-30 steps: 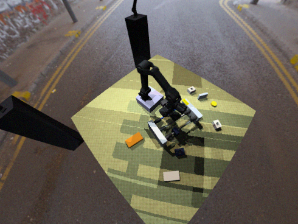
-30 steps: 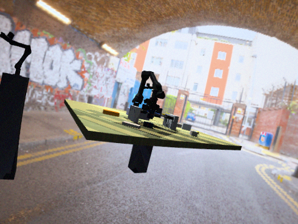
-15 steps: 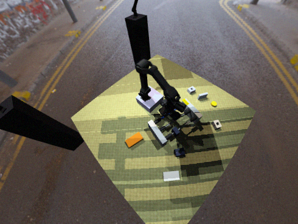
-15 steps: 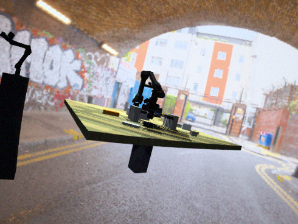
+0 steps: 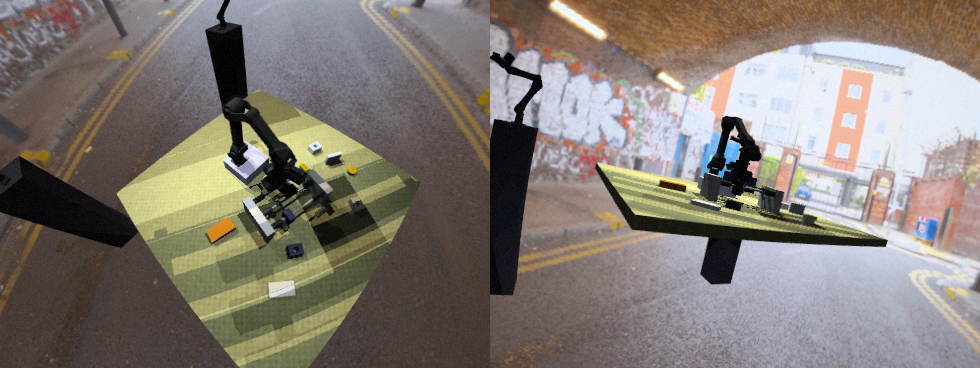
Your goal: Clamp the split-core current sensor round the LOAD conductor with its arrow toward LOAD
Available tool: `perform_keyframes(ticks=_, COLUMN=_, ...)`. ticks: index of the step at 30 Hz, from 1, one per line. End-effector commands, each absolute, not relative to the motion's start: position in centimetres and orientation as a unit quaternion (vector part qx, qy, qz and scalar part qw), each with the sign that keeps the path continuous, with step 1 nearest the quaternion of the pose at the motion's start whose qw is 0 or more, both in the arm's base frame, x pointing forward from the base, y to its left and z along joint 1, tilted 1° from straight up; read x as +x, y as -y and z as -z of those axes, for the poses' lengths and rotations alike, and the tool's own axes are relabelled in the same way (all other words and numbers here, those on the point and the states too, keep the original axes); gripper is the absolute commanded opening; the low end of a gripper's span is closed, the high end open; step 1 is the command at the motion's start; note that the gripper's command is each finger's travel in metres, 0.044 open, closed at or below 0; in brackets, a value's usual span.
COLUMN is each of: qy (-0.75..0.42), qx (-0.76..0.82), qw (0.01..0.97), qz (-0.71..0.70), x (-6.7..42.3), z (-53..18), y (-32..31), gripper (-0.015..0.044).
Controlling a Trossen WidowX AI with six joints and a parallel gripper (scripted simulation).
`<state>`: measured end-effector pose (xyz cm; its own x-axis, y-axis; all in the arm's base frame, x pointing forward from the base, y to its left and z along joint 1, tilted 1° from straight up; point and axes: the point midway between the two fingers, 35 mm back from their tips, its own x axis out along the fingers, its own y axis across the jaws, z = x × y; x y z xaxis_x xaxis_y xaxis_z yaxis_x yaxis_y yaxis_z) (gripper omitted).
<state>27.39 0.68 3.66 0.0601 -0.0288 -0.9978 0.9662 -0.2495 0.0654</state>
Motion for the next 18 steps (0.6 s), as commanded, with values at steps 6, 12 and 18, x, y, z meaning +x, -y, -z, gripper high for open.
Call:
perform_keyframes(ticks=6, qy=-0.411, qx=0.569, qw=0.454, qz=0.548, x=27.4, z=-3.69, y=-0.68, gripper=0.0267)
perform_keyframes(ticks=12, qy=-0.411, qx=0.569, qw=0.454, qz=0.548, x=27.4, z=-3.69, y=-0.68, gripper=0.0267)
perform_keyframes(ticks=18, qy=-0.411, qx=0.569, qw=0.454, qz=0.548, x=27.4, z=-3.69, y=-0.68, gripper=0.0267)
